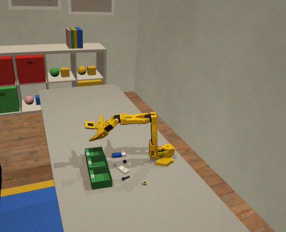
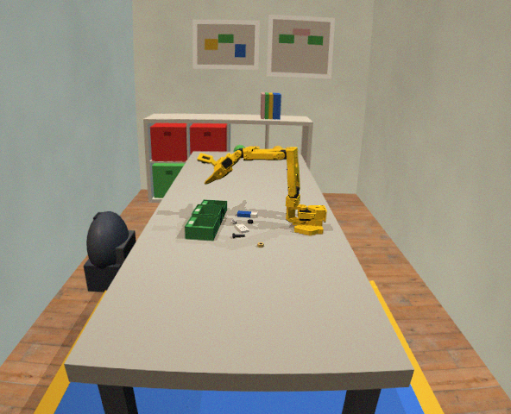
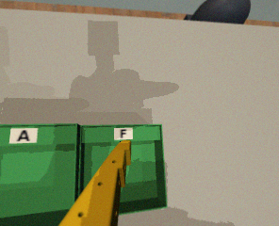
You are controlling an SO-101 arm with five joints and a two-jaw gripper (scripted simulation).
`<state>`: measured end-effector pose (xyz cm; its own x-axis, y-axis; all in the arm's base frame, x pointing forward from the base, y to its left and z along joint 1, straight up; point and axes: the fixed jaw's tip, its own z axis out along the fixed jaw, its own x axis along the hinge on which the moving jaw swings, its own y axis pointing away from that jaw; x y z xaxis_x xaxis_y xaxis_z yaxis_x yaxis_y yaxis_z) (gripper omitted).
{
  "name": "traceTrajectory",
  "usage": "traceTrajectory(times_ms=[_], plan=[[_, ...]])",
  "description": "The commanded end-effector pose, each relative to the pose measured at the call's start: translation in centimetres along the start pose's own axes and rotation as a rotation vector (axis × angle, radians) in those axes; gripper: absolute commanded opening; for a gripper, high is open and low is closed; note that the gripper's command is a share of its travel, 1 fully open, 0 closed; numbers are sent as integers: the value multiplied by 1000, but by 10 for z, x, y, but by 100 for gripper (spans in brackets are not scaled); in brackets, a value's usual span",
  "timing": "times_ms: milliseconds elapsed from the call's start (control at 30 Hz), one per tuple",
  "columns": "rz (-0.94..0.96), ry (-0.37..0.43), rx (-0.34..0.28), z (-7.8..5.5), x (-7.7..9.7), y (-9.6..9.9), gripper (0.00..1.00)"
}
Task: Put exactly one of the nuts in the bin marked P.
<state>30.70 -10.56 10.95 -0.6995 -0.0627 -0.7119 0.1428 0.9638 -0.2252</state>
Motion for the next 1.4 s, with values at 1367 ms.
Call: traceTrajectory(times_ms=[1367], plan=[[2, -53, 26, -1, -13, -8, 100]])
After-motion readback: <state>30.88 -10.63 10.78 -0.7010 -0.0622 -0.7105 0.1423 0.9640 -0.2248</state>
